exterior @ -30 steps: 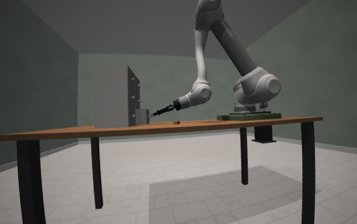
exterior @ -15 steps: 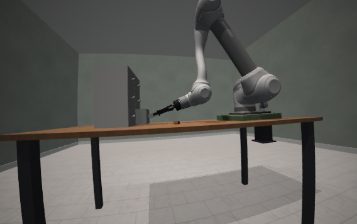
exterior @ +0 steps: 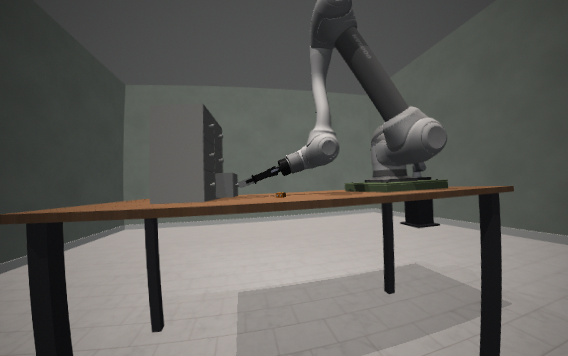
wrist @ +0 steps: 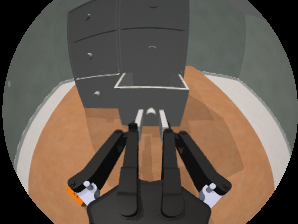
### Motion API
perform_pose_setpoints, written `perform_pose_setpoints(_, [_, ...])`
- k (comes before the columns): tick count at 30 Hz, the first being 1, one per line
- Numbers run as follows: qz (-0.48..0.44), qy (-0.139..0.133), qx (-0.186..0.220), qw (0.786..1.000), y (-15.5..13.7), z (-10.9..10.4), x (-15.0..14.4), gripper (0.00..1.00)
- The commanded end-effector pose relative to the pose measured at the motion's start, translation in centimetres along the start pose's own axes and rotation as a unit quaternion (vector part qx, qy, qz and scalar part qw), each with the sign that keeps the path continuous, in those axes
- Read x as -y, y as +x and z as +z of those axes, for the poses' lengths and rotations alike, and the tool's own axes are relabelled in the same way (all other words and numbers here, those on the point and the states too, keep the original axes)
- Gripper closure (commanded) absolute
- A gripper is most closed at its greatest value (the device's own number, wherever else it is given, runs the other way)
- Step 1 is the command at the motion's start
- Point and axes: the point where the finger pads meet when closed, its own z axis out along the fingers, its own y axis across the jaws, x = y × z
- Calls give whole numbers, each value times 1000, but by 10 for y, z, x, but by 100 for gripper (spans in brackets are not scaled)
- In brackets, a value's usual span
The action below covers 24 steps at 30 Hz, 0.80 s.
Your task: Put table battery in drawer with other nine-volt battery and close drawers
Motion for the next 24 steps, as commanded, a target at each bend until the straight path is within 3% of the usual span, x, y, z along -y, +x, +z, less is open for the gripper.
perform_pose_setpoints(1, [0,0,0,1000,-5,-14,0,80])
perform_pose_setpoints(7, [0,0,0,1000,-13,-36,0,80])
perform_pose_setpoints(15, [0,0,0,1000,-12,-39,0,80])
perform_pose_setpoints(24, [0,0,0,1000,32,-86,0,80])
